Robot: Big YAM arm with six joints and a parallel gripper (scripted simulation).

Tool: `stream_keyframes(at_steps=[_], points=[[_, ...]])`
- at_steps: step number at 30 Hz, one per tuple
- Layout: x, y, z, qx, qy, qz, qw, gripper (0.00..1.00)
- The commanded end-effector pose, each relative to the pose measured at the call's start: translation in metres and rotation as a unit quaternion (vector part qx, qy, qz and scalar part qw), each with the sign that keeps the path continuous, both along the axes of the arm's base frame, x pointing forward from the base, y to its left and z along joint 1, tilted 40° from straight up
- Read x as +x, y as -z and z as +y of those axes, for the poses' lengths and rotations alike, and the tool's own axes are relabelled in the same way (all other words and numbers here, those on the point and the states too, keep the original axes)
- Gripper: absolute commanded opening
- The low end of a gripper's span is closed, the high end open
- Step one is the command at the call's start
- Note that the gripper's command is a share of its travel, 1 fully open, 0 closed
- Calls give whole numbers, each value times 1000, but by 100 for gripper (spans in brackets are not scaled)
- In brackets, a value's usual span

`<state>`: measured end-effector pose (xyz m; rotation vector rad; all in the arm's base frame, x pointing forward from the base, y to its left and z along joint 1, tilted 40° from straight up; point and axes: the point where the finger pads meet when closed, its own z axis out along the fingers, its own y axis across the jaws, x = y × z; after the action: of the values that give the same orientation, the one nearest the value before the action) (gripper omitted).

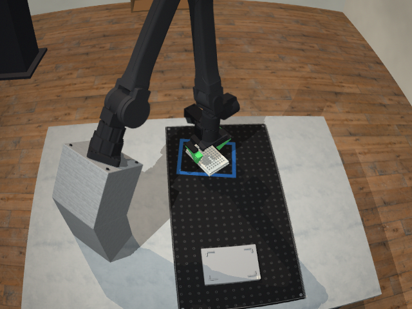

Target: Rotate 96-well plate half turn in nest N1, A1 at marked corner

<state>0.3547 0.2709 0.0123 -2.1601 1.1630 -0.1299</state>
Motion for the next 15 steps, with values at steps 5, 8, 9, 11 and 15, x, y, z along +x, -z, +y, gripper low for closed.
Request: stream_keyframes(at_steps=[5,8,9,11,15], points=[[3,10,9,3,0,0,1000,100],[5,4,5,3,1,-3,1000,100],[5,4,5,3,1,-3,1000,100],[5,4,5,3,1,-3,1000,100],[5,4,5,3,1,-3,1000,100]])
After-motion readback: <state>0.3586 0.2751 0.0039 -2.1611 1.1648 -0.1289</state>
